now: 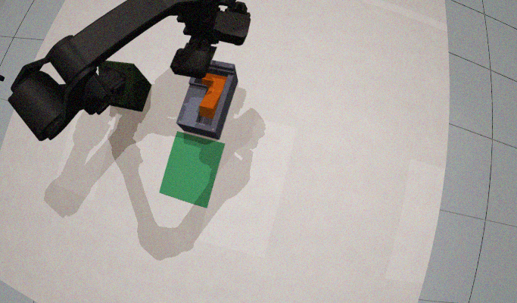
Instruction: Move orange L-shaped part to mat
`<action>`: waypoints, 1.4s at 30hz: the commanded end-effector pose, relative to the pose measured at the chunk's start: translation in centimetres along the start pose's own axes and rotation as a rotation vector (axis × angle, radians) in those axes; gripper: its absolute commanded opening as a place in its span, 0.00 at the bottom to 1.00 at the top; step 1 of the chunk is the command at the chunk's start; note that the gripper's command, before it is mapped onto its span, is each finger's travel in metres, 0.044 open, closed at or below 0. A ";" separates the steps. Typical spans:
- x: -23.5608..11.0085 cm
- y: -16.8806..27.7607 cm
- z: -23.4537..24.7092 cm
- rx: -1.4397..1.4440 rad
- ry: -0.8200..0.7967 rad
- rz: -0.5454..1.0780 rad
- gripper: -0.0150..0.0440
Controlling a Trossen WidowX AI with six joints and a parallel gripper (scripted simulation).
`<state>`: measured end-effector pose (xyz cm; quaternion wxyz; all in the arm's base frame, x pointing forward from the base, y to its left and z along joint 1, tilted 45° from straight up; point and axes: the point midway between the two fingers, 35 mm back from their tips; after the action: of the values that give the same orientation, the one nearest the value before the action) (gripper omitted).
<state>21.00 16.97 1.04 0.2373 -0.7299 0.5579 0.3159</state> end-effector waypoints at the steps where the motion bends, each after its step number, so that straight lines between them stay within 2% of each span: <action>1: 0.0 -0.1 0.0 0.000 -0.001 -0.003 0.56; 23: 0.0 -0.1 0.0 0.000 -0.001 -0.003 0.56; 26: 1.5 -0.1 0.0 0.000 0.001 0.003 0.56; 32: 7.4 0.3 -0.3 0.001 0.012 0.018 0.56; 42: 8.2 0.4 -0.4 0.001 0.013 0.018 0.56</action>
<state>22.22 11.68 -4.29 0.2356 -0.7268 0.5638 0.3135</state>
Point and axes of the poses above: the point midway between the two fingers, 35 mm back from their tips, its own x axis out along the fingers, its own z axis across the jaws, y = z × x, and after that the axes turned 5 degrees about -x, right-handed
